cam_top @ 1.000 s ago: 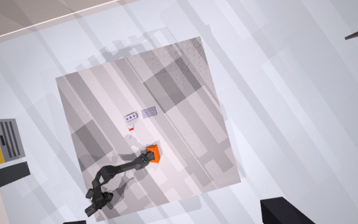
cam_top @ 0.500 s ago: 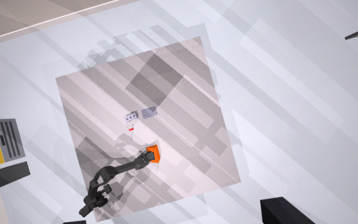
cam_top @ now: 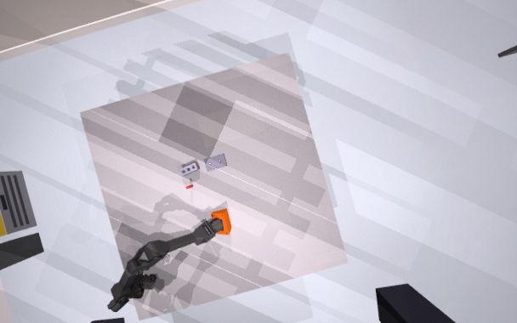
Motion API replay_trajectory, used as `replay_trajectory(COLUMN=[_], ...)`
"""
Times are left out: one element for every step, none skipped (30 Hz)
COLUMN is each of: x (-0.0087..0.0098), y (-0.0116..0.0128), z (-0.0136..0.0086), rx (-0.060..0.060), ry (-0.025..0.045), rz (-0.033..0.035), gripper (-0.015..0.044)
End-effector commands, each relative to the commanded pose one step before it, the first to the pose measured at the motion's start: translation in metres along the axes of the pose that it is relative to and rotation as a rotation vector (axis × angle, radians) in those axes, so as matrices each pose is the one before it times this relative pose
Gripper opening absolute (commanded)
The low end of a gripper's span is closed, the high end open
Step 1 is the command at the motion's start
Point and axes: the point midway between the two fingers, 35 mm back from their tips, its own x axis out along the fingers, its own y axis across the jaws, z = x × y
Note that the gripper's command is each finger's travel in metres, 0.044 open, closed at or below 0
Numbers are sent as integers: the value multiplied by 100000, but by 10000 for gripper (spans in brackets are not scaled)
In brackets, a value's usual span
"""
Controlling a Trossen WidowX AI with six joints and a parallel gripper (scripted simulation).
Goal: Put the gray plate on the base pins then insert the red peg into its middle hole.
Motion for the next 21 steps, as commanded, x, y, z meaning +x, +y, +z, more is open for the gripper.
replay_trajectory(x=[-2126, 0, 0, 0, 0, 0, 0, 0, 0, 0, 0, 0, 0, 0, 0, 0, 0, 226, 678, 875, 696], y=[2180, 0, 0, 0, 0, 0, 0, 0, 0, 0, 0, 0, 0, 0, 0, 0, 0, 140, 431, 681, 741], z=[600, 0, 0, 0, 0, 0, 0, 0, 0, 0, 0, 0, 0, 0, 0, 0, 0, -27, -80, -118, -145], rx=[-65123, 0, 0, 0, 0, 0, 0, 0, 0, 0, 0, 0, 0, 0, 0, 0, 0, 1244, 3738, 6778, 8774], ry=[-17769, 0, 0, 0, 0, 0, 0, 0, 0, 0, 0, 0, 0, 0, 0, 0, 0, -254, -741, -1076, -1090], rz=[661, 0, 0, 0, 0, 0, 0, 0, 0, 0, 0, 0, 0, 0, 0, 0, 0, 532, 1601, 1986, 1462], gripper=[440, 440, 440, 440, 440, 440, 440, 440, 440, 440, 440, 440, 440, 440, 440, 440, 440, 440, 440, 440, 440])
